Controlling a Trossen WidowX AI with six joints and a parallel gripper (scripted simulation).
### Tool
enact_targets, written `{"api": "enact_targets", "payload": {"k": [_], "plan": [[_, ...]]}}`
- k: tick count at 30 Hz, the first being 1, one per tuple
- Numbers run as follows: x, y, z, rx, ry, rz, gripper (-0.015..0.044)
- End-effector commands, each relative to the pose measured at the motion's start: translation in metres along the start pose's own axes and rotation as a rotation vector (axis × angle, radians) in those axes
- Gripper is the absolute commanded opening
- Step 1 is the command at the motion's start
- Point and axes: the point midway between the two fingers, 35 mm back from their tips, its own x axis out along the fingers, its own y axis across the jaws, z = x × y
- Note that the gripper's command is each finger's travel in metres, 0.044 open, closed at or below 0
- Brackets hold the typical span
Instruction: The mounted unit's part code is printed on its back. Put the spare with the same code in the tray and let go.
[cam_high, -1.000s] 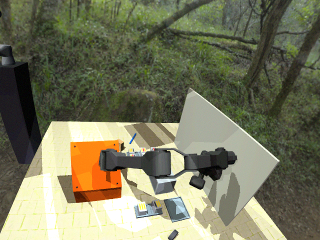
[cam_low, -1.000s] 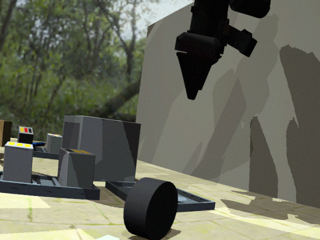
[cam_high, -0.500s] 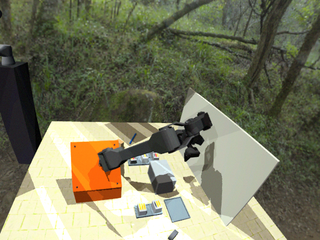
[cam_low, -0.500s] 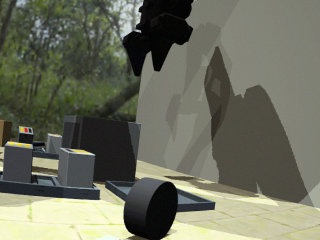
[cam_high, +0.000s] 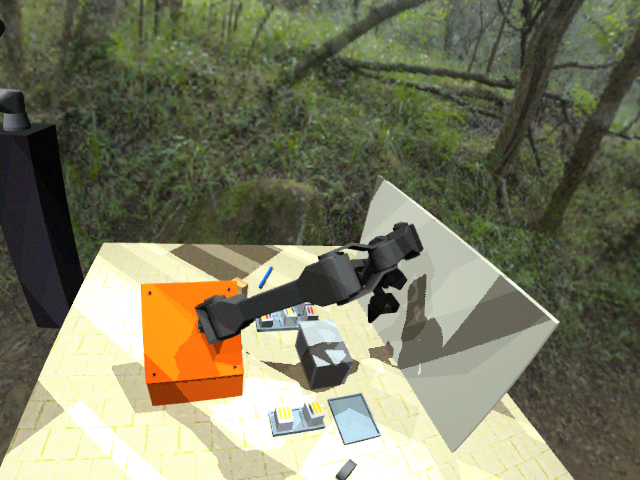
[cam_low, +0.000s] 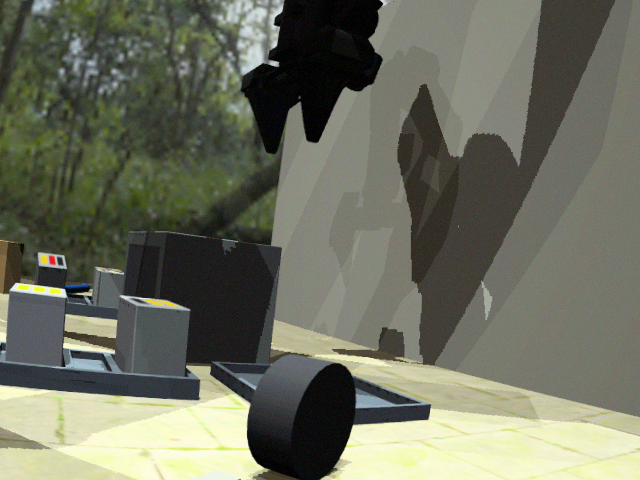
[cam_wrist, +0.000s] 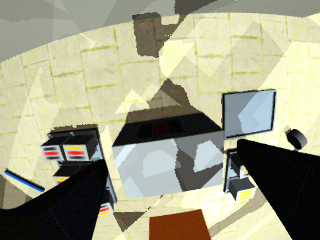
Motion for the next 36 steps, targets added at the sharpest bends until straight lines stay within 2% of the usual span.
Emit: {"api": "enact_targets", "payload": {"k": [1,7,16,26,36], "plan": [[0.000,0.000,0.000,-0.009,0.000,-0.007,0.0440],[0.002,0.013,0.000,-0.089,-0.001,-0.002,0.0440],[0.027,0.135,-0.018,-0.842,-0.011,0.024,0.0440],[0.059,0.230,-0.058,-1.498,-0.005,0.003,0.0440],[0.062,0.236,-0.062,-1.541,-0.004,0.001,0.0440]]}}
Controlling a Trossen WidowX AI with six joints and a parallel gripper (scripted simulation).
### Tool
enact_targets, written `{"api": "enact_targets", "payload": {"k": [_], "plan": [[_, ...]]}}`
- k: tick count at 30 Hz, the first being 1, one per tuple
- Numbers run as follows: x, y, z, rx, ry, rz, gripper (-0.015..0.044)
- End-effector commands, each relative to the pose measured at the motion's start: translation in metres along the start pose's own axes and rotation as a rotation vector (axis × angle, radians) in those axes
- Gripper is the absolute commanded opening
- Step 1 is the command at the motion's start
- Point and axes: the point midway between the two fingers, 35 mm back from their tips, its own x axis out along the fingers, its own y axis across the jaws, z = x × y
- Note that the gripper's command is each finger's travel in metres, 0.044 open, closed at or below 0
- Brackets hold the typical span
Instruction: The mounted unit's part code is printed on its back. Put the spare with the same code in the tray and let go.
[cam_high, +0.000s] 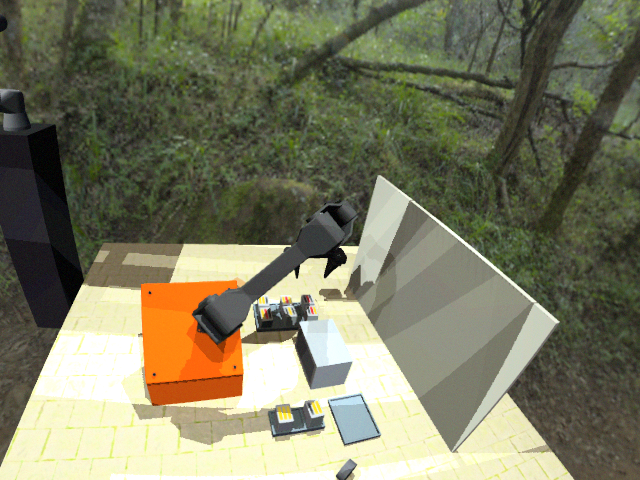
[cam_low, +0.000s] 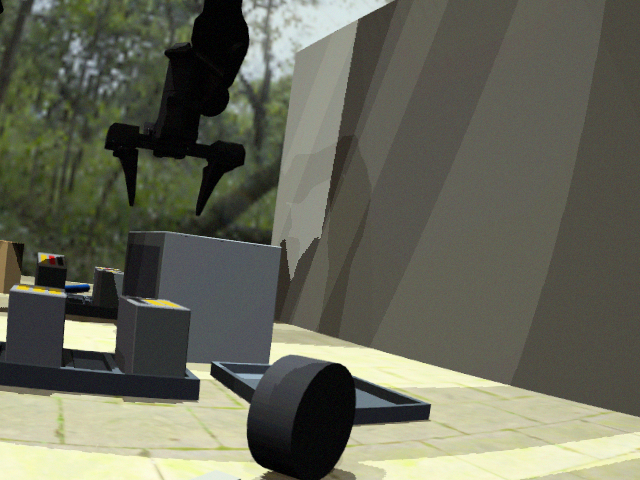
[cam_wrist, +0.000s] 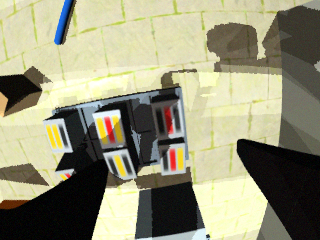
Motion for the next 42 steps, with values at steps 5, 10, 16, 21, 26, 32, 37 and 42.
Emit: {"api": "enact_targets", "payload": {"k": [5,10,16,21,26,32,37,42], "plan": [[0.028,-0.002,0.001,-0.026,-0.008,-0.001,0.0335],[0.041,-0.003,-0.001,-0.026,-0.007,-0.001,0.0300],[0.041,-0.003,-0.001,-0.026,-0.007,-0.001,0.0300],[0.044,-0.003,-0.001,-0.026,-0.007,-0.001,0.0300],[0.052,-0.004,-0.001,-0.026,-0.008,-0.001,0.0300],[0.062,-0.004,-0.001,-0.027,-0.008,-0.001,0.0300],[0.070,-0.005,-0.001,-0.027,-0.008,-0.002,0.0300],[0.079,-0.005,-0.001,-0.027,-0.008,-0.002,0.0300]]}}
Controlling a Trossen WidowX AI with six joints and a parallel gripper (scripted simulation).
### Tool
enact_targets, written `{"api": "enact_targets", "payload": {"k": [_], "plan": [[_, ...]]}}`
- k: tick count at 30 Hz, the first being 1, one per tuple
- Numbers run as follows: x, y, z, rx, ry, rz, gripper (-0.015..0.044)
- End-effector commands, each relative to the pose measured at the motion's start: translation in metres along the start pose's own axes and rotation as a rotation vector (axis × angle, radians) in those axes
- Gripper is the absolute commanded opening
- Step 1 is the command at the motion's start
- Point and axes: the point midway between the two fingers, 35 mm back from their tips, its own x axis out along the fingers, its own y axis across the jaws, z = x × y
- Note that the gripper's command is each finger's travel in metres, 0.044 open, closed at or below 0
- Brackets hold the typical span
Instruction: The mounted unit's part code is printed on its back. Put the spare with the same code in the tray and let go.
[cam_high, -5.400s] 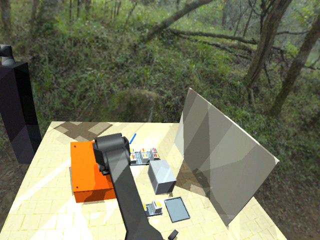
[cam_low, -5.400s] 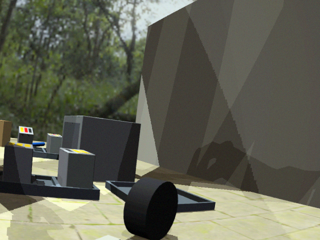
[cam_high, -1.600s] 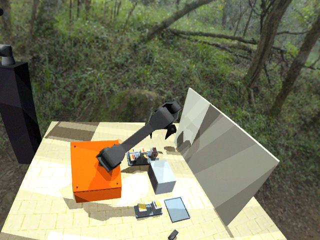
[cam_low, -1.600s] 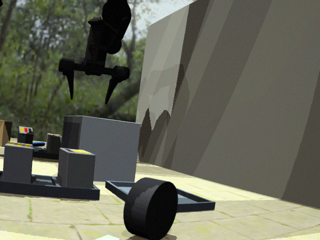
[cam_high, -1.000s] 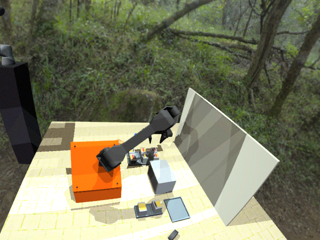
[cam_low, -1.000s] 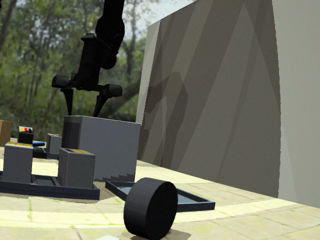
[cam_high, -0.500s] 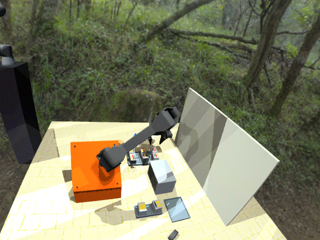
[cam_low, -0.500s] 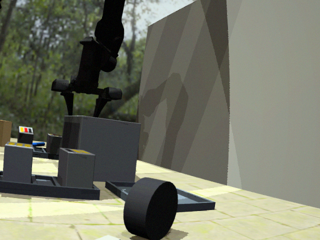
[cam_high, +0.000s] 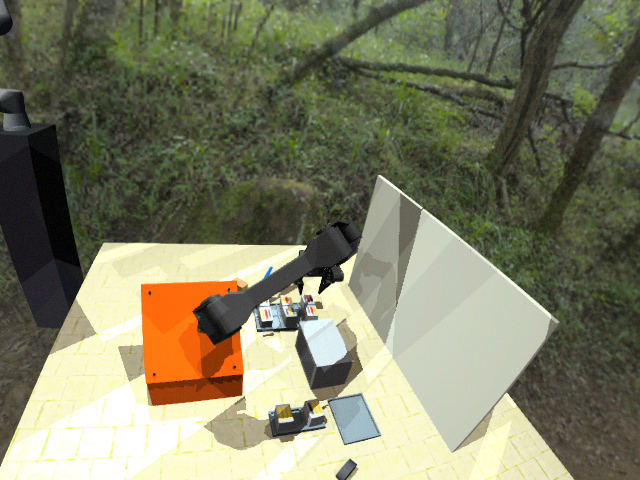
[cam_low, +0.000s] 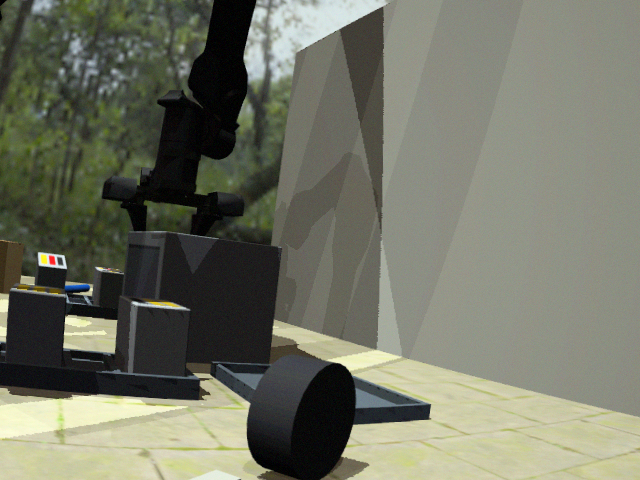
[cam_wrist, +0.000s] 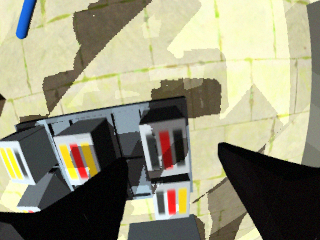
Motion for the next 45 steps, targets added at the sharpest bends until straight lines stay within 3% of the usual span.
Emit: {"api": "enact_targets", "payload": {"k": [1,26,38,45], "plan": [[0.011,0.002,-0.001,-0.009,0.009,0.002,0.0300],[0.052,0.004,-0.004,-0.009,0.014,0.002,0.0300],[0.053,0.004,-0.004,-0.009,0.014,0.002,0.0300],[0.052,0.004,-0.004,-0.004,0.009,0.006,0.0136]]}}
